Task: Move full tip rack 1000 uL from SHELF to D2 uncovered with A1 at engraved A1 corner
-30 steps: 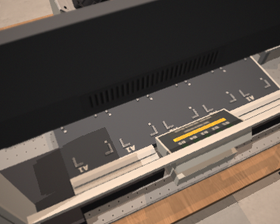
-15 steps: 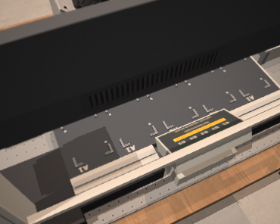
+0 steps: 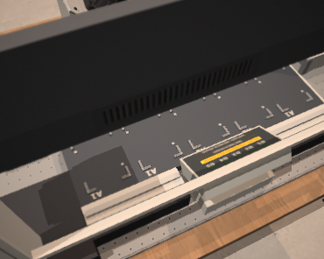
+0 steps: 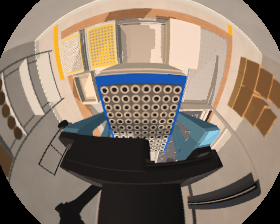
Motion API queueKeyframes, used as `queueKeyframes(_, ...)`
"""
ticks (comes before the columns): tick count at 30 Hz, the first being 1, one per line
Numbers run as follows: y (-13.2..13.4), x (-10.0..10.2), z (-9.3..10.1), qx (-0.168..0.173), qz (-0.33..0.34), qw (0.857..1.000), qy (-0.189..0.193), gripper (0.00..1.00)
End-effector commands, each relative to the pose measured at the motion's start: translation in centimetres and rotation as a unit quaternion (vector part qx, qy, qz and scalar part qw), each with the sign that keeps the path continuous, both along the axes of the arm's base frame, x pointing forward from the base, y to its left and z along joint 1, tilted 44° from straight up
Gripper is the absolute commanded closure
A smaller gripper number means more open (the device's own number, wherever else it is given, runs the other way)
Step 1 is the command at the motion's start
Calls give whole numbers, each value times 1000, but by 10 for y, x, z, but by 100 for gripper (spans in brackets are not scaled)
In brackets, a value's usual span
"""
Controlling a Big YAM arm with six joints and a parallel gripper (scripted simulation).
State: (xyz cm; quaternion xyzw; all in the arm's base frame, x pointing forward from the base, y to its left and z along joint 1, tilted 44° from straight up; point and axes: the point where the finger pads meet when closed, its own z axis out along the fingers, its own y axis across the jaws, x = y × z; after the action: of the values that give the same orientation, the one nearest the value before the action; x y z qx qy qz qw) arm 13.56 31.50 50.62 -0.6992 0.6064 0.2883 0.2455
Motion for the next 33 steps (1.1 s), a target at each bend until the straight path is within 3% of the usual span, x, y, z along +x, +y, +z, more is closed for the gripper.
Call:
queueKeyframes(1,-18,2,2,15,0,1000,-22,100)
queueKeyframes(11,-53,6,-37,7,0,1000,-16,100)
queueKeyframes(13,-53,6,-37,7,0,1000,-16,100)
queueKeyframes(33,-113,17,-103,3,0,1000,-14,100)
